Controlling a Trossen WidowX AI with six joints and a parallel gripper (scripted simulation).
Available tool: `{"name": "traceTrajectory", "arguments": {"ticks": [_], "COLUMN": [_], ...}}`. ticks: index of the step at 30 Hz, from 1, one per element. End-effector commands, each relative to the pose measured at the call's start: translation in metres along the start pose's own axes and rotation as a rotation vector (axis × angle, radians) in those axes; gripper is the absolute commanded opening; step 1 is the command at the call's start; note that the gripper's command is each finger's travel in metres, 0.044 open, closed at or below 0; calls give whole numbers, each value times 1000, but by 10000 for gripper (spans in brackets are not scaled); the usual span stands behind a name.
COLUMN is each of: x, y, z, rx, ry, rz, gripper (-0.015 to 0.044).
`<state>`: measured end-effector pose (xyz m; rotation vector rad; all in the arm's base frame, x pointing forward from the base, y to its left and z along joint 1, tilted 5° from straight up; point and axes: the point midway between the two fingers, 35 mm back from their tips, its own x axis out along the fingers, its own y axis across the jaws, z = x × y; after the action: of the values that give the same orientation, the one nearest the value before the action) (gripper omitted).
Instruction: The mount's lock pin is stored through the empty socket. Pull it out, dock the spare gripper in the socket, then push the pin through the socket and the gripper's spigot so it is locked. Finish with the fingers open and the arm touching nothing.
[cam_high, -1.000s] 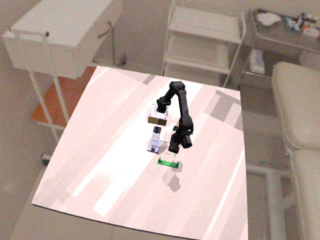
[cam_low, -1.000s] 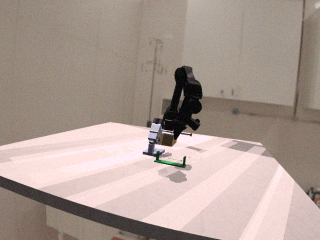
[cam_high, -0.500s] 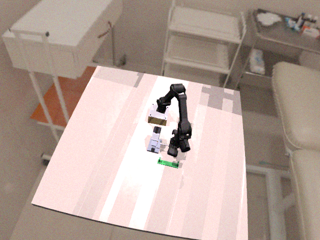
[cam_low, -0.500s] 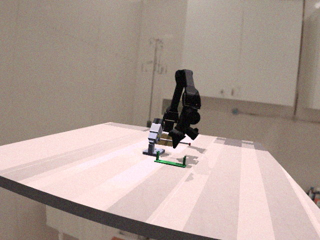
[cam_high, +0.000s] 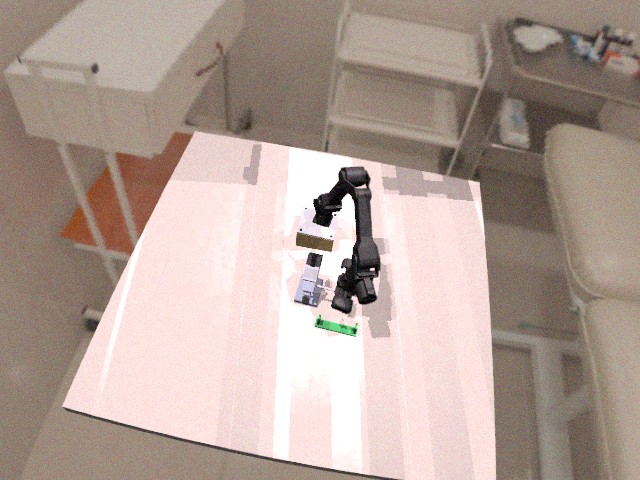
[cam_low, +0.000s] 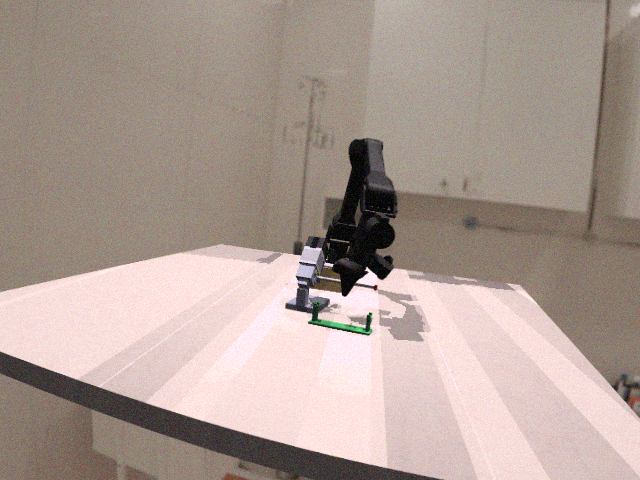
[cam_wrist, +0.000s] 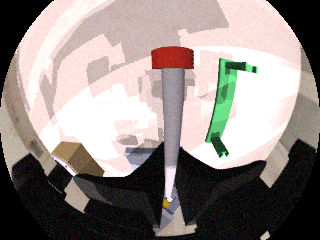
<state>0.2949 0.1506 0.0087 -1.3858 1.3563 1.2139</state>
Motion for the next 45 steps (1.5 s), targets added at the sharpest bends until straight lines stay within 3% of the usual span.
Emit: {"name": "traceTrajectory", "arguments": {"ticks": [1,45], "x": [-2,7], "y": [-2,-3], "z": [-4,-31], "rx": [-3,-3], "ry": [-6,-12], "rz": [-3,14], "gripper": [0,0]}}
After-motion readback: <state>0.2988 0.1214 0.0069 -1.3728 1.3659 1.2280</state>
